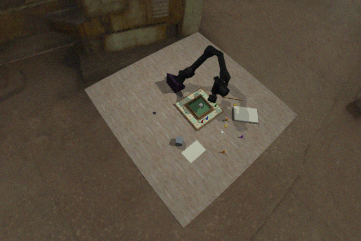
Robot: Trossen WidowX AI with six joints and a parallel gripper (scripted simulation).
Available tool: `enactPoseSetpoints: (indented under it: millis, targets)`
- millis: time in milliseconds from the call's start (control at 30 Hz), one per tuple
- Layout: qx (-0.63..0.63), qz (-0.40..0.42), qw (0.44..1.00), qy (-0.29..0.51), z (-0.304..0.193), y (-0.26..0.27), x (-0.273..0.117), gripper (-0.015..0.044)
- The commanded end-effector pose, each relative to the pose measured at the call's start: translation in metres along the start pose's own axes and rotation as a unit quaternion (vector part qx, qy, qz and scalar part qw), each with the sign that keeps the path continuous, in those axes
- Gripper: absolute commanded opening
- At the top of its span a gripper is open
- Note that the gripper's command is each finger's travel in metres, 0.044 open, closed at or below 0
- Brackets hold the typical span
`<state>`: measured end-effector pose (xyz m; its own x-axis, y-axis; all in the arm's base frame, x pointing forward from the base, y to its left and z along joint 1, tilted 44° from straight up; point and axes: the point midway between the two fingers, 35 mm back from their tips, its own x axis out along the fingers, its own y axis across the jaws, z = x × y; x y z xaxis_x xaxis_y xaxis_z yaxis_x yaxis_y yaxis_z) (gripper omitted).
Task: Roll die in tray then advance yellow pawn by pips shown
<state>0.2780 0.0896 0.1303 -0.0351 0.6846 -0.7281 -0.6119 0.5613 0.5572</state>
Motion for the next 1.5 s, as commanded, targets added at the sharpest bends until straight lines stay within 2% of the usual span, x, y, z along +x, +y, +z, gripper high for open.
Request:
enactPoseSetpoints:
  millis: [0,1067,1233,1467]
  targets:
    - [-0.005,0.000,1.000,-0.002,0.002,0.001,0.009,0.0200]
    - [-0.006,0.001,1.000,-0.003,0.002,0.001,0.054,0.0200]
    - [-0.006,0.001,1.000,-0.003,0.002,0.001,0.054,0.0069]
    - [-0.006,0.001,1.000,-0.003,0.002,0.001,0.054,0.0022]
